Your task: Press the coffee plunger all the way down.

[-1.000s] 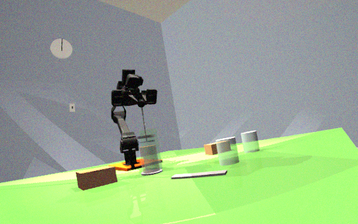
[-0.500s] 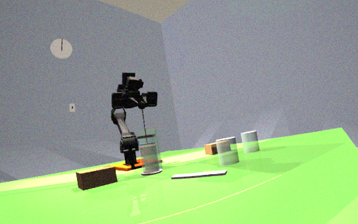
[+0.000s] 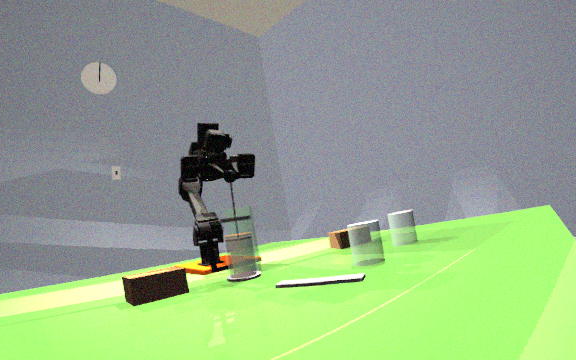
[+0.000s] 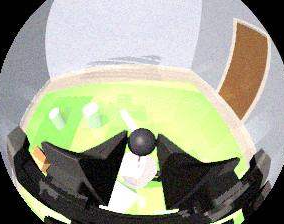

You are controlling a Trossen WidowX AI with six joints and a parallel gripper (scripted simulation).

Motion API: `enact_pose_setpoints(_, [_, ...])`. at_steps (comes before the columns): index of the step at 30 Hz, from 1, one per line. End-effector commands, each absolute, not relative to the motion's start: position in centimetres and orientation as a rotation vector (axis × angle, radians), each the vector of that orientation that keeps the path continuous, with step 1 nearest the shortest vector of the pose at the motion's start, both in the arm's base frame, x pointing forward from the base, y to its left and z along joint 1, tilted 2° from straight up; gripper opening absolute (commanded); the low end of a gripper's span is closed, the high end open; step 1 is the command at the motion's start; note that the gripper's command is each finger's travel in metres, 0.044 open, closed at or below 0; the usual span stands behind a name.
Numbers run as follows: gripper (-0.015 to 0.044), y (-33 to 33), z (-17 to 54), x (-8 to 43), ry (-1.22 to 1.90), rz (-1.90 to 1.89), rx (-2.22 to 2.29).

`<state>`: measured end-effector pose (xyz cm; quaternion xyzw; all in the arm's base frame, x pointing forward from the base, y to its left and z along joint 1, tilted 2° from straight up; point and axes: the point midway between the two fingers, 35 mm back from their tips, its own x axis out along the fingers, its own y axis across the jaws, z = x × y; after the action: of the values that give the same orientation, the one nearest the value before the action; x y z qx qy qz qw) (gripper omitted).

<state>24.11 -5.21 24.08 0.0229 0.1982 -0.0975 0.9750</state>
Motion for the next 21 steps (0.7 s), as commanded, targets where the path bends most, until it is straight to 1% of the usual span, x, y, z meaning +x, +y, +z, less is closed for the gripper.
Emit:
enact_pose_setpoints(1, [0.0119,-5.2,21.0,24.1,0.466,-0.198,0.058])
enact_pose_setpoints(21, [0.0119,-5.3,17.8,24.7,0.466,-0.198,0.058])
